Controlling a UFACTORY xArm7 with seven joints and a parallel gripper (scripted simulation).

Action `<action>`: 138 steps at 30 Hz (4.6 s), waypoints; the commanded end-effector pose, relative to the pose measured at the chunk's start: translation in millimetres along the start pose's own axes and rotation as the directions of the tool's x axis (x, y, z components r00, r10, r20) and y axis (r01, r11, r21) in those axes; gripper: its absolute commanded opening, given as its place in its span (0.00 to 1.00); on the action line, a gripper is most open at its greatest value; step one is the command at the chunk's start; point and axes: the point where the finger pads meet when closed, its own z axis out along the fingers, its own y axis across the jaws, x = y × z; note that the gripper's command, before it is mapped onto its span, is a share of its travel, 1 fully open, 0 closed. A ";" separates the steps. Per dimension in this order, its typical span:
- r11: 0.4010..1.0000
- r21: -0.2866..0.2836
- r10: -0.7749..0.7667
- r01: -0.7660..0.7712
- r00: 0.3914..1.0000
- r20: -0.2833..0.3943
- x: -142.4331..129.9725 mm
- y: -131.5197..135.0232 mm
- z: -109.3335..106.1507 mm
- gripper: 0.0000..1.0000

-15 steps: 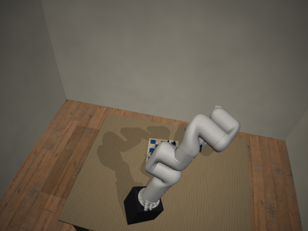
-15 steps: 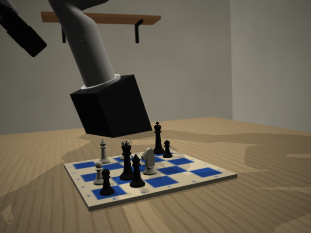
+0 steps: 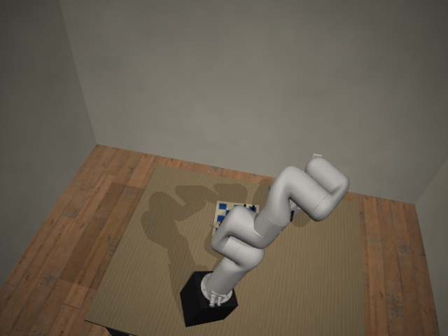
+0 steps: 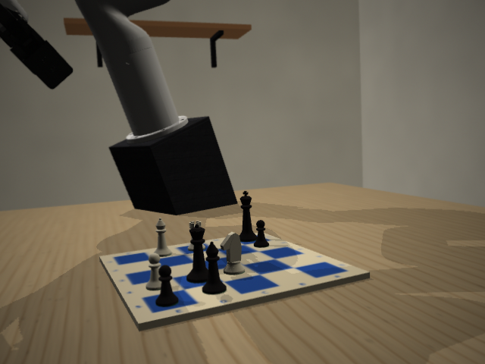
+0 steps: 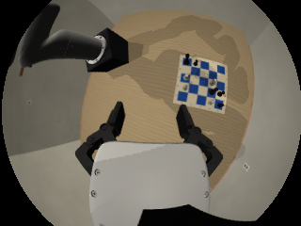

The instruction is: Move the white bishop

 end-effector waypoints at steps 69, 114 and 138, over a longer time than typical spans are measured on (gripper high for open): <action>0.956 -0.290 -0.242 0.051 0.696 -0.676 -141.2 151.5 17.6 1.00; 0.956 -0.290 -0.242 0.051 0.696 -0.676 -140.4 151.2 16.7 1.00; 0.956 -0.290 -0.242 0.051 0.695 -0.676 -83.7 125.5 -45.5 1.00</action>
